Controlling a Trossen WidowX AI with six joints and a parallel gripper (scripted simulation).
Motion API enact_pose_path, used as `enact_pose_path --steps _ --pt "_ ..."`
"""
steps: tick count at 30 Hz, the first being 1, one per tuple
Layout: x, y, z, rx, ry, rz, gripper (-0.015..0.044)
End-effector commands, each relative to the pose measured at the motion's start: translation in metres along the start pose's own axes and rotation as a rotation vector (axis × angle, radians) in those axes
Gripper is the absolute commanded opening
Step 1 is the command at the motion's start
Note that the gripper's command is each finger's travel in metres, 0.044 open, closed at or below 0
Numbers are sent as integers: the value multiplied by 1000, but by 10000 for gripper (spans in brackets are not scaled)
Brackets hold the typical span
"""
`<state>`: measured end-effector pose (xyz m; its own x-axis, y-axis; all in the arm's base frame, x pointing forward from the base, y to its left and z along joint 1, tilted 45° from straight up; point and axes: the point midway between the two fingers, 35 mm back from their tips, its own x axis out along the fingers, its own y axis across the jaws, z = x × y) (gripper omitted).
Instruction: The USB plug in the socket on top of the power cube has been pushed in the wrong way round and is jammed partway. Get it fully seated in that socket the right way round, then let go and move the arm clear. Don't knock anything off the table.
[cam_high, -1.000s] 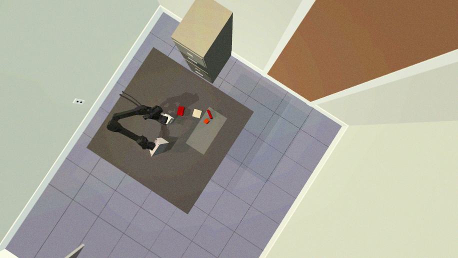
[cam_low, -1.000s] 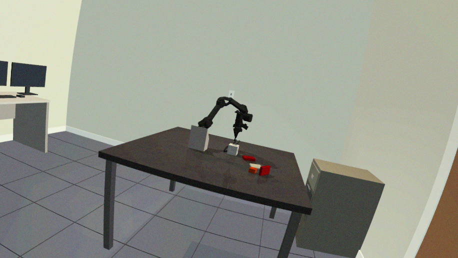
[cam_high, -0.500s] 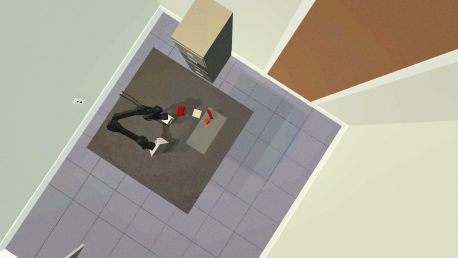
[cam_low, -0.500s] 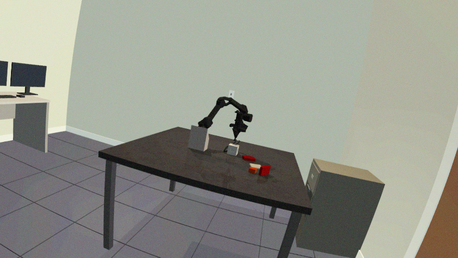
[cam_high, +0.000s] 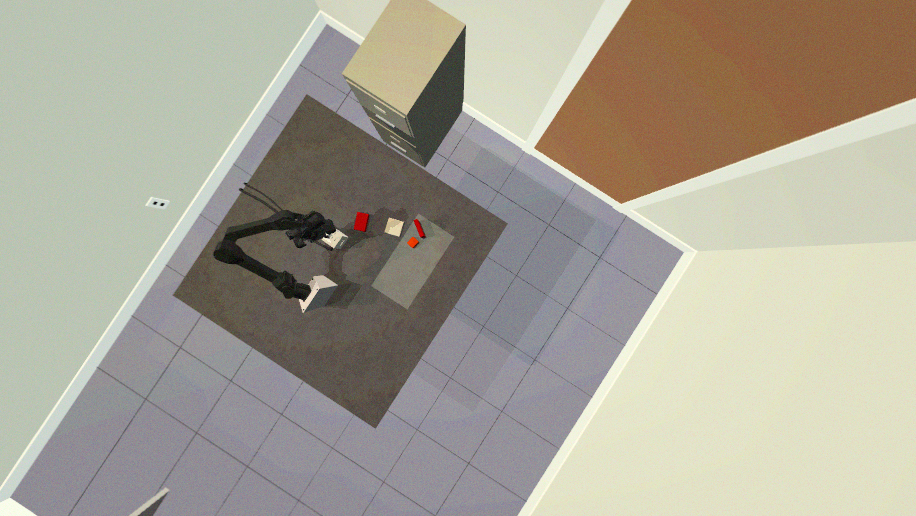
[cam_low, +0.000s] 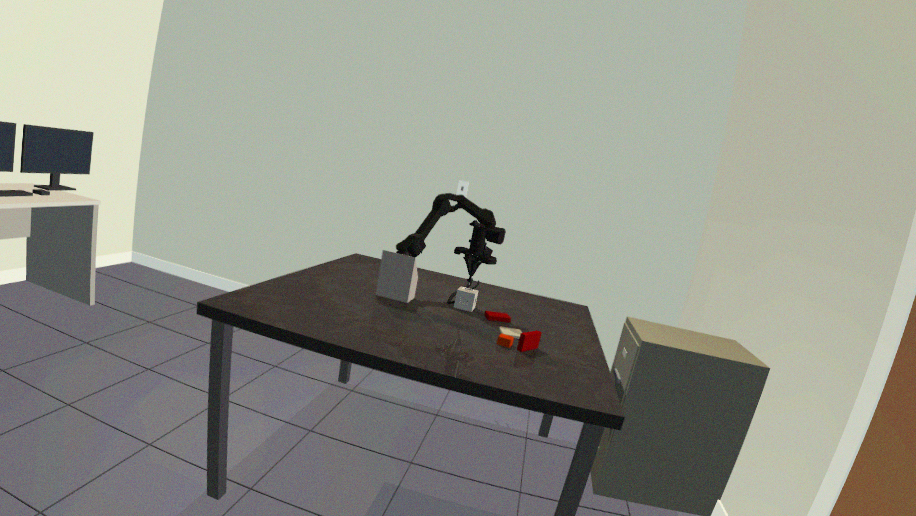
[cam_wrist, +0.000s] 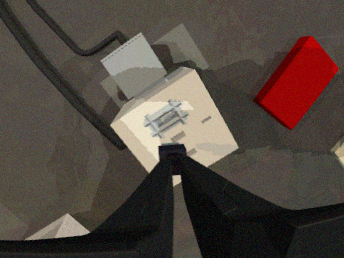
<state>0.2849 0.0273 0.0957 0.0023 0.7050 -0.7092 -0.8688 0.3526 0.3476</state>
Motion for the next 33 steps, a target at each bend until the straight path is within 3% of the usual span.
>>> enact_pose_path --steps 1,16,33 --pt "0 0 0 -113 0 1 0" --pt "0 0 0 -489 0 1 0" --pt "0 0 0 -486 -4 1 0"
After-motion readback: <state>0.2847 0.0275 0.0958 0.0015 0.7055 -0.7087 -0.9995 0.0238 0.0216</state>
